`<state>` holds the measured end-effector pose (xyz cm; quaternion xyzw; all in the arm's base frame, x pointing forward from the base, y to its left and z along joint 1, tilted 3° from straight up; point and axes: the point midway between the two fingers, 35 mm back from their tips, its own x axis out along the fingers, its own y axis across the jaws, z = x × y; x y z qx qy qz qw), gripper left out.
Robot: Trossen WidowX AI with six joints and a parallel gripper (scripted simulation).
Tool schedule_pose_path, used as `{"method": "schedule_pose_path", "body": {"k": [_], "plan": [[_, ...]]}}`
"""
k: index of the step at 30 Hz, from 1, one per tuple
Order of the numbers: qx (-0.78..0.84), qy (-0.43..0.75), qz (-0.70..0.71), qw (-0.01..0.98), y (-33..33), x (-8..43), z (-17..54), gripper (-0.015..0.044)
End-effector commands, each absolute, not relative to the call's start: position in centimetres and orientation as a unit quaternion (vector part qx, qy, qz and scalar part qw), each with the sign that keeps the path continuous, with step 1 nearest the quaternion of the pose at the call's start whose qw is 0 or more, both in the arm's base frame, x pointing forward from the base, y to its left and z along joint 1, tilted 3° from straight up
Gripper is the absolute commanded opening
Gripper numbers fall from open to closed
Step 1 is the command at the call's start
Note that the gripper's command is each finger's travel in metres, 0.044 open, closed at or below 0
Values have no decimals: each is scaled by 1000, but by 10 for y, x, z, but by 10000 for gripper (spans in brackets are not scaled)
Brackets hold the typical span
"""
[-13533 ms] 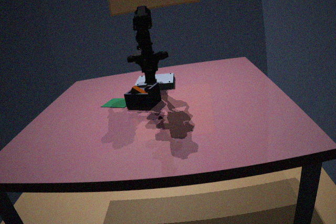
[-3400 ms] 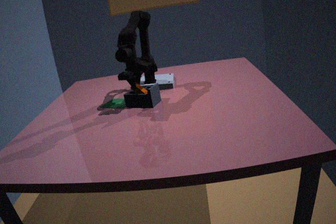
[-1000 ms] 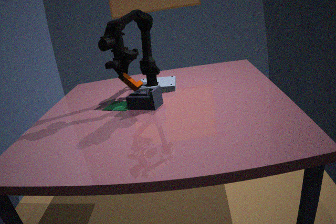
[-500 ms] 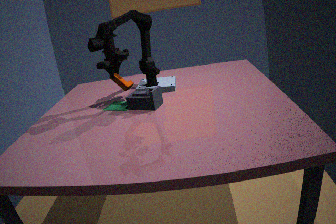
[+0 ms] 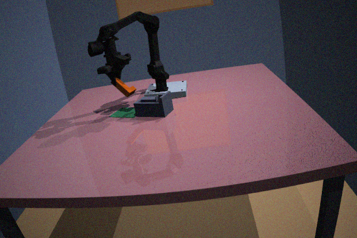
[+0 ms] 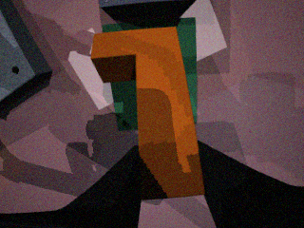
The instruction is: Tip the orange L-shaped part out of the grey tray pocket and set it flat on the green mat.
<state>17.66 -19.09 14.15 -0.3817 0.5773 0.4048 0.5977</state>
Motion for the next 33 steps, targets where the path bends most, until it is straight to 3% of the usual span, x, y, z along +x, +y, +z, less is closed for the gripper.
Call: {"method": "schedule_pose_path", "body": {"k": [1,33], "plan": [[-382,578,408,594,-192,175,136,0],[-382,578,408,594,-190,175,87,0]]}}
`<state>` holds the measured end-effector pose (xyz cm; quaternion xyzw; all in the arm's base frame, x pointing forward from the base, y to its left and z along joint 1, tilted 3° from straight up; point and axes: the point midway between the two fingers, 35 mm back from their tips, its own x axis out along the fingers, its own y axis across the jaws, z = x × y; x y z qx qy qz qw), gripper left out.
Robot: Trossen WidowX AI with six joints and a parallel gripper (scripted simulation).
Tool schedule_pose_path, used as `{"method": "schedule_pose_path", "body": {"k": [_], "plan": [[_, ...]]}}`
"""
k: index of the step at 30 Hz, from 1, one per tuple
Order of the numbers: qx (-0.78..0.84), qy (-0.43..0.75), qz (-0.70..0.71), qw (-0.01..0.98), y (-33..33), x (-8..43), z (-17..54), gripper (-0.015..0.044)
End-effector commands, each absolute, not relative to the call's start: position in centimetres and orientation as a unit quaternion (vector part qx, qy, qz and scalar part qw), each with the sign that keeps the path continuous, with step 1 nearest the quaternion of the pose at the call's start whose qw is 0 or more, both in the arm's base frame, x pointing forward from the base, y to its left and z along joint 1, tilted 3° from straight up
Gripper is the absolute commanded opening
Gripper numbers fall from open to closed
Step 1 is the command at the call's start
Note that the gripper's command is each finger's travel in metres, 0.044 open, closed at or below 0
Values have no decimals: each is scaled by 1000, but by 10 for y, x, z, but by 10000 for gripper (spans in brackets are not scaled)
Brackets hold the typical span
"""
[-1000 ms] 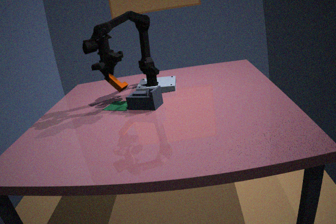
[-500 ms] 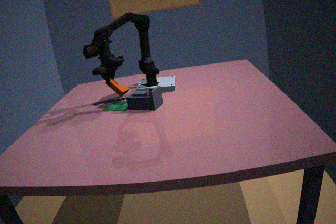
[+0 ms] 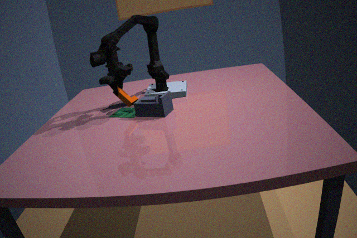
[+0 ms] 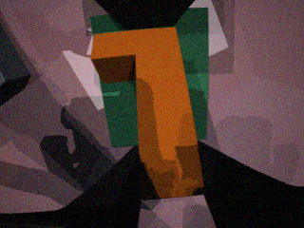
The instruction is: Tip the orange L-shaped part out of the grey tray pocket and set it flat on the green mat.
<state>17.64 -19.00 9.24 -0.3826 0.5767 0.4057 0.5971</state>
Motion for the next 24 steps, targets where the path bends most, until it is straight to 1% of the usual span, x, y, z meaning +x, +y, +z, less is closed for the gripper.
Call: {"method": "schedule_pose_path", "body": {"k": [1,16,24], "plan": [[-382,578,408,594,-190,175,85,0],[-382,578,408,594,-189,175,62,0],[-382,578,408,594,-188,175,61,0]]}}
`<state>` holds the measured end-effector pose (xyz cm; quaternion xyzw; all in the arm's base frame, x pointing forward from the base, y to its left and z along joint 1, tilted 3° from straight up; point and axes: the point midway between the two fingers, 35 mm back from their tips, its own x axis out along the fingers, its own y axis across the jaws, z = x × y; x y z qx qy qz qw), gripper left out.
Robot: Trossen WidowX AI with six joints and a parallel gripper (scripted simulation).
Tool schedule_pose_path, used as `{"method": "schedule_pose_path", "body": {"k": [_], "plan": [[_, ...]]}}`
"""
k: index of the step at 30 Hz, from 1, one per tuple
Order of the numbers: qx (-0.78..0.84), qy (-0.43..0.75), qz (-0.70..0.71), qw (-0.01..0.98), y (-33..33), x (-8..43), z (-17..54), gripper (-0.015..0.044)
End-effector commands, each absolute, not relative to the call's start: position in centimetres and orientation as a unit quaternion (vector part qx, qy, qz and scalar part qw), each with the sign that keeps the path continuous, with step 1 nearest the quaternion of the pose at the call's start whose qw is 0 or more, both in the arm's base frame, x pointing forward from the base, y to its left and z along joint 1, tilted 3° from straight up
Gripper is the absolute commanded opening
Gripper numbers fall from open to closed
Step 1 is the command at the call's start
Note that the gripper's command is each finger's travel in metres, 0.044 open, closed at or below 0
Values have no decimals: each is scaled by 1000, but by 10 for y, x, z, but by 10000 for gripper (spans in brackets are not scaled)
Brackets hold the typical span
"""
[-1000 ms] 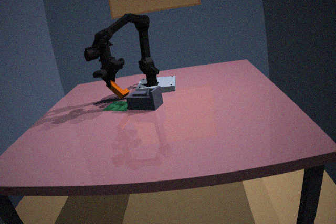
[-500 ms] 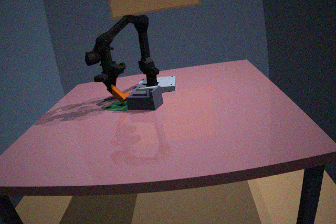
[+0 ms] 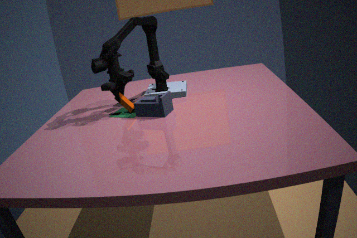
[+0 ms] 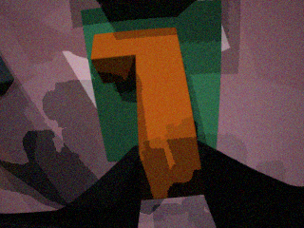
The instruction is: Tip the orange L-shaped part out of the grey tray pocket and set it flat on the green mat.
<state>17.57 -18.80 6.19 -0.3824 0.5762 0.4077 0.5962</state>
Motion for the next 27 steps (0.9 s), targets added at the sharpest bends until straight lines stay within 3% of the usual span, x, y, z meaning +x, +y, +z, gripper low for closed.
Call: {"method": "schedule_pose_path", "body": {"k": [1,9,19,24,27], "plan": [[-382,578,408,594,-188,175,61,0],[-382,576,408,596,-188,176,61,0],[-382,576,408,596,-188,176,63,263],[-382,577,408,595,-193,178,100,394],[-382,578,408,595,-193,176,138,400]]}}
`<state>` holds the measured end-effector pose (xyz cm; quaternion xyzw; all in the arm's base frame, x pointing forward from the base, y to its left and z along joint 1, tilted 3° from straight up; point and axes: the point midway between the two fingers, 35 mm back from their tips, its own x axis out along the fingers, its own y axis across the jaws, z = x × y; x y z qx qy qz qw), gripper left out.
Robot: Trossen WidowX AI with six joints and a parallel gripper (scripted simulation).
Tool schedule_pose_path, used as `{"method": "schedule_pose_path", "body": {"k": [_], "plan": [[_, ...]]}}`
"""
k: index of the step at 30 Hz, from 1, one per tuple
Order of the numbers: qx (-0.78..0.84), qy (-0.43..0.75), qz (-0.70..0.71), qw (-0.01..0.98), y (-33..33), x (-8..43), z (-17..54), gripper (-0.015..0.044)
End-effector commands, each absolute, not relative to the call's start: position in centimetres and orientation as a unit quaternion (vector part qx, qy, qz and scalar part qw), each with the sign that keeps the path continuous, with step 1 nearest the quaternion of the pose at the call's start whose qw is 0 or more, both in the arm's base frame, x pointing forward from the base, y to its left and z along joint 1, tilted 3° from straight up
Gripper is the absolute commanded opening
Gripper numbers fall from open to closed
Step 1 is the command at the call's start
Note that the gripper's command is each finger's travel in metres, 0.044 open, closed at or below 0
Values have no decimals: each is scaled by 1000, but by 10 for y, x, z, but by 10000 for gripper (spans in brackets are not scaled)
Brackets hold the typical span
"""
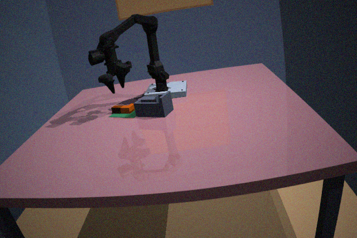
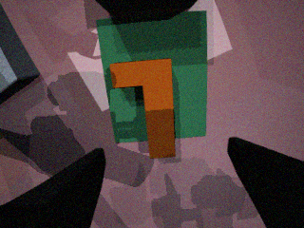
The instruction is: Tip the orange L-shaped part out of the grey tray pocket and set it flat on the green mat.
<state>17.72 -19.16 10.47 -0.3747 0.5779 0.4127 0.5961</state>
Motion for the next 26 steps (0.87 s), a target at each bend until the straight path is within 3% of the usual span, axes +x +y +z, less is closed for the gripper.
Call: {"method": "schedule_pose_path", "body": {"k": [1,26], "plan": [[-382,578,408,595,-193,176,144,400],[-385,577,401,598,-194,178,146,400]]}}
